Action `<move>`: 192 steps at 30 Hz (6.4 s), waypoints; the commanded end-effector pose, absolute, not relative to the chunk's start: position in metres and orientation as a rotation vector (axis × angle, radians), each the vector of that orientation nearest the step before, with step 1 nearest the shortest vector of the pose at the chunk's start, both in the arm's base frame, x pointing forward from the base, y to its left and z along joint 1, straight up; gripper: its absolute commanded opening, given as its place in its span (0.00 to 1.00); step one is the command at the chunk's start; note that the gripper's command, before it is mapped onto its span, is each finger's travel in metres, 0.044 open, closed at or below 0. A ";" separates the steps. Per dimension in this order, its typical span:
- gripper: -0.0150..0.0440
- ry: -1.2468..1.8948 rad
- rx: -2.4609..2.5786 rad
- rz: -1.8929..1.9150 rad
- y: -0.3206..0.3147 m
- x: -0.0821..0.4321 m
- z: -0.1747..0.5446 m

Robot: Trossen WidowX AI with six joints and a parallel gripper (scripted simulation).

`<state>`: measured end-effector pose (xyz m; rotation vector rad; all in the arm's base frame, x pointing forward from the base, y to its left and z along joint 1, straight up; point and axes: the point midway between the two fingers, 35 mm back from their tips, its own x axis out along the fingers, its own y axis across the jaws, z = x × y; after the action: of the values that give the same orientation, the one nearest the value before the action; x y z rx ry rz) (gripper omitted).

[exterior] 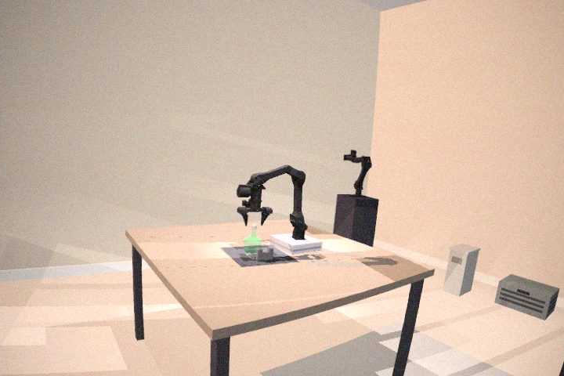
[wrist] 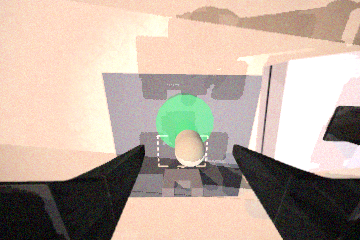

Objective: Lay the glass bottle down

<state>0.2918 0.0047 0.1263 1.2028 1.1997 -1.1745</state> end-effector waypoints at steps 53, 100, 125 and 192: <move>0.46 1.169 1.185 -1.205 0.025 0.291 0.132; 0.46 1.064 1.127 -1.314 0.053 0.291 0.134; 0.46 1.006 1.095 -1.365 0.069 0.291 0.134; 0.46 0.854 1.001 -1.454 0.115 0.290 0.125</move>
<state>0.2903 0.1059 0.1273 0.9935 0.8419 -1.4583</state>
